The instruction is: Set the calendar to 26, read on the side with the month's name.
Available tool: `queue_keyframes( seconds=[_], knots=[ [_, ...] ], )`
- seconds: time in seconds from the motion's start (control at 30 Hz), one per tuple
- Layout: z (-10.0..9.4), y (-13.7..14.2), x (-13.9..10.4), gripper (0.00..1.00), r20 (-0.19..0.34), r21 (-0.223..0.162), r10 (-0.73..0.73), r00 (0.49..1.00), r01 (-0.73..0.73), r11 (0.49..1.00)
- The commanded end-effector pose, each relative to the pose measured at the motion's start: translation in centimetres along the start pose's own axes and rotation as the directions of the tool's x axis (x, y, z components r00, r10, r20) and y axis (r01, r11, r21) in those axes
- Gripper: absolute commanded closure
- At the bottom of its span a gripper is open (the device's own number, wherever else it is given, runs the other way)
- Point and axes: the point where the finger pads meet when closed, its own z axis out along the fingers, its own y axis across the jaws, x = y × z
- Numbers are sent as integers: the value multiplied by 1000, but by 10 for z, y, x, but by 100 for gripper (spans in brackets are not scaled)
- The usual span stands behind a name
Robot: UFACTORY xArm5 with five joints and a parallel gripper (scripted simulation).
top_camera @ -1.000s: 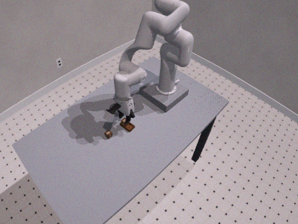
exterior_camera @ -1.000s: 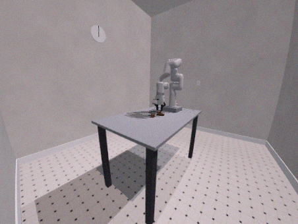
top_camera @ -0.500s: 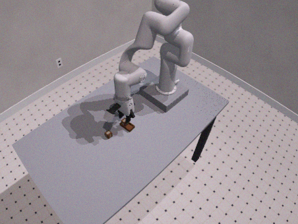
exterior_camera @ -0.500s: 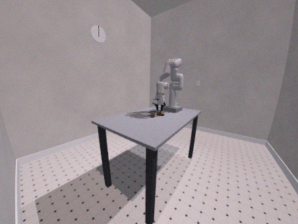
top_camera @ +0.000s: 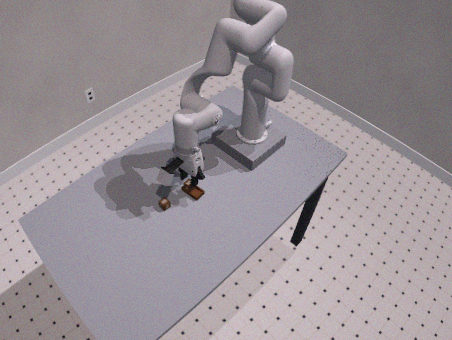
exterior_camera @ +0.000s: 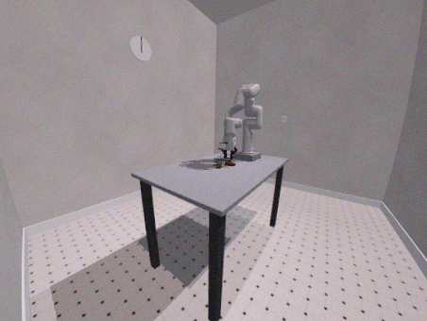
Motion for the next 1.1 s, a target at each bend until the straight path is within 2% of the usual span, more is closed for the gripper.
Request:
queue_keyframes(
  seconds=[0.0, 0.5, 1.07],
  knots=[
    [5, 0, 1, 53, -3, 0, 0, 1000, 0, 1000],
    [21, 0, 1, 53, -3, 0, 0, 1000, 0, 1000],
    [22, 0, 1, 53, -3, 0, 0, 1000, 0, 1000]
  ],
)
